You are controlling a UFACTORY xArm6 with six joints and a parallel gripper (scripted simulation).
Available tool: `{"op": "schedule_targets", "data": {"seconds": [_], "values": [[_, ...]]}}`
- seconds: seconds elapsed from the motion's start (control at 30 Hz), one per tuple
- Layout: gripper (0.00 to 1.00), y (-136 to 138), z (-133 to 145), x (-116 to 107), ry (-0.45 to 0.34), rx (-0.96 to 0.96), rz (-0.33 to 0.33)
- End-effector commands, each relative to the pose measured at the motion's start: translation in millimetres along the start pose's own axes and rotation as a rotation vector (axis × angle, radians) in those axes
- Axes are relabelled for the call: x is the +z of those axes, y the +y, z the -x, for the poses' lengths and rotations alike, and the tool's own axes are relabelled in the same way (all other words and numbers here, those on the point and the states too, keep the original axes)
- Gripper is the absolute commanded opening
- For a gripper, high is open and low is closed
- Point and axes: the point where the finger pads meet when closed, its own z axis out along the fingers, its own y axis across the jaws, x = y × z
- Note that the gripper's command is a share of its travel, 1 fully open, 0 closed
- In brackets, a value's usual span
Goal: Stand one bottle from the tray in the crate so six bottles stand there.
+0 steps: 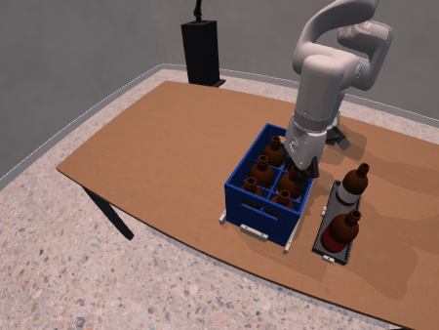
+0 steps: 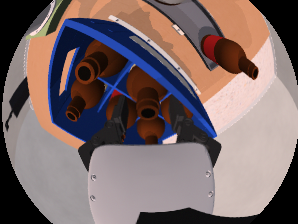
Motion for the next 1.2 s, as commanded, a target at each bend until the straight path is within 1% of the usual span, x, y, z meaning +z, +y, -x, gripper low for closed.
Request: {"op": "schedule_targets", "data": {"seconds": [0.0,0.4,0.8,1.17], "values": [[0.65,0.9,1.0,-1.2,-0.003,0.0,0.002],[0.65,0.9,1.0,-2.2,-0.003,0.0,0.002],[0.65,0.9,0.9,-12.5,-0.003,0.0,0.002],[0.65,0.8,0.9,-36.6,-0.003,0.0,0.002]]}}
